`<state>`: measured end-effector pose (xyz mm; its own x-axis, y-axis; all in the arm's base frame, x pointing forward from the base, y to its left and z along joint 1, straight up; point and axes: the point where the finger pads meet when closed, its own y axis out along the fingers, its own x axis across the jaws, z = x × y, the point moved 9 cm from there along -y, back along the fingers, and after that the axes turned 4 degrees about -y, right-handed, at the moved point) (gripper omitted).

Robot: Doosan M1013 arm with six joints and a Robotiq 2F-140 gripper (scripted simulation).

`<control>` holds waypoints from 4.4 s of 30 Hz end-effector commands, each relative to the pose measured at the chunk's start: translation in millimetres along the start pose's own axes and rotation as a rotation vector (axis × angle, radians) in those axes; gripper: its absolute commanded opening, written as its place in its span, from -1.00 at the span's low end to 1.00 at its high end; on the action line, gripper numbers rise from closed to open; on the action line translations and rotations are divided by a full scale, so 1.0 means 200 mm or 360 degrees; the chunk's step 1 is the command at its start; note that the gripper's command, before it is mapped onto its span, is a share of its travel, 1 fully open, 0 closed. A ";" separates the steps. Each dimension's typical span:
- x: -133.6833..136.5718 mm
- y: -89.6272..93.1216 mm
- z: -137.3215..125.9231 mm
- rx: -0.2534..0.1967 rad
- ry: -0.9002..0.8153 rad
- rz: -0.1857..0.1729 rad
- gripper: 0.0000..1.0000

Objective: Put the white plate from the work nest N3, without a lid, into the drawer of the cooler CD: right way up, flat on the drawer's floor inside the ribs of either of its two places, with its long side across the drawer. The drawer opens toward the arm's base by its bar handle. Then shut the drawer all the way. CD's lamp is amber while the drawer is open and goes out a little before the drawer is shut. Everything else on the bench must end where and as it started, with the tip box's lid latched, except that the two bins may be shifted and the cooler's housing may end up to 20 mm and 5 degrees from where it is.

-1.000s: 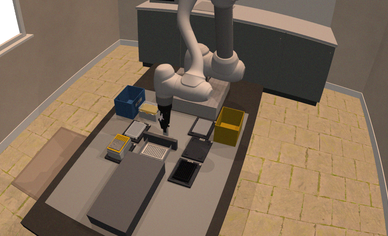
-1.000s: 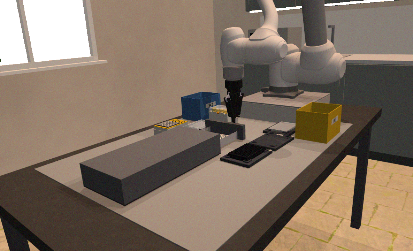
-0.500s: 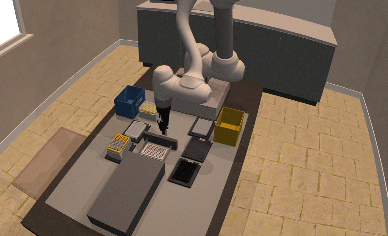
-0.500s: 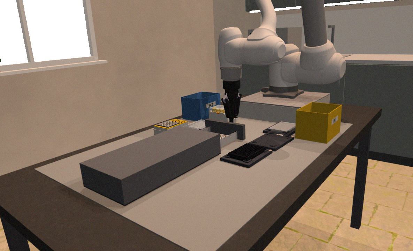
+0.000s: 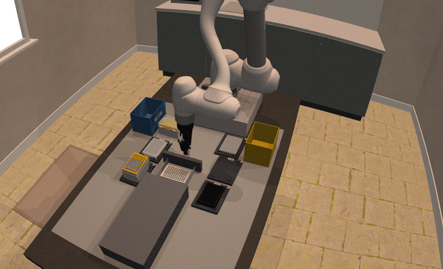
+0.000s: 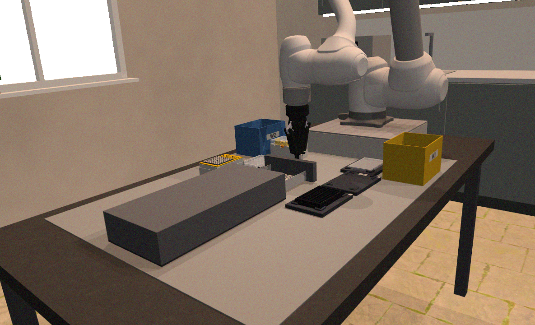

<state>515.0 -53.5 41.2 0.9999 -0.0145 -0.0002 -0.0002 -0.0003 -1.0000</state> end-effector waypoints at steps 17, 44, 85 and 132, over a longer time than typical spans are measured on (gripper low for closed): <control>0.11 0.00 -0.01 0.0000 0.0000 0.0000 -1.00; 0.26 0.00 -0.02 0.0000 0.0000 0.0000 -1.00; 0.48 0.00 -0.03 0.0000 0.0000 0.0000 -1.00; 0.74 0.00 -0.05 0.0000 0.0000 0.0000 -1.00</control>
<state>659.0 -65.6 41.2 0.9999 -0.0145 -0.0001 -0.0001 -0.0003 -1.0000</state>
